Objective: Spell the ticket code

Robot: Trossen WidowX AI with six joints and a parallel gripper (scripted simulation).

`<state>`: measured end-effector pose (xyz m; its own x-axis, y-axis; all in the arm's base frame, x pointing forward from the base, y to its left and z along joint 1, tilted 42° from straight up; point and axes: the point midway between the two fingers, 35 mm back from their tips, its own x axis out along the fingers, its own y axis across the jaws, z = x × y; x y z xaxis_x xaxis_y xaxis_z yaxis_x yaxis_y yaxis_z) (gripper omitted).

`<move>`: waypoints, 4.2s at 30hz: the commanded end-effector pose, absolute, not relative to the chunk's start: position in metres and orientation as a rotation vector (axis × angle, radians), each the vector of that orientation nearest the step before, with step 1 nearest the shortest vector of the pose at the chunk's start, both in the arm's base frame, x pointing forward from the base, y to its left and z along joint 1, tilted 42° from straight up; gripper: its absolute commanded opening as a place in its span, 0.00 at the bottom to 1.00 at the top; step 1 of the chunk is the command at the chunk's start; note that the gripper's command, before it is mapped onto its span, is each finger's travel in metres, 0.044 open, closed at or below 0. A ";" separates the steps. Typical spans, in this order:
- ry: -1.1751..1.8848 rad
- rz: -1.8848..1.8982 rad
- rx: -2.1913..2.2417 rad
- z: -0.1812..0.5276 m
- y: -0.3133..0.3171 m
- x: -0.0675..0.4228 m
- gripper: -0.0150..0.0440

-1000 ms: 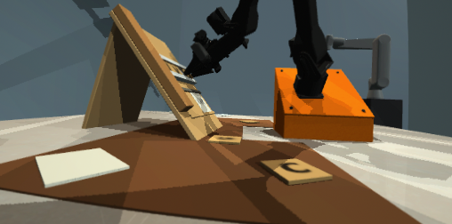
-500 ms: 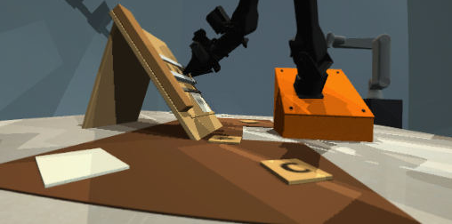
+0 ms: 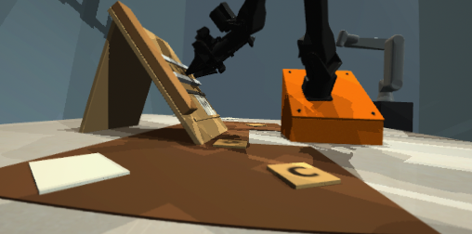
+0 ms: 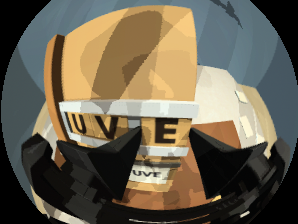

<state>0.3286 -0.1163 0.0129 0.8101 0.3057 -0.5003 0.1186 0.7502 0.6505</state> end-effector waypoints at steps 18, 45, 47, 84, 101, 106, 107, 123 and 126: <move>0.632 0.111 0.727 0.017 -0.111 0.329 0.57; 0.637 0.105 0.733 0.027 -0.119 0.312 0.75; 0.637 0.105 0.732 0.028 -0.120 0.311 0.75; 0.638 0.104 0.732 0.037 -0.126 0.295 0.75; 0.642 0.098 0.739 0.037 -0.127 0.294 0.31; 0.642 0.098 0.739 0.037 -0.127 0.294 0.25; 0.642 0.098 0.739 0.037 -0.127 0.294 0.25; 0.940 0.131 0.729 0.019 -0.155 0.314 0.25; 1.004 0.155 0.700 0.018 -0.161 0.316 0.25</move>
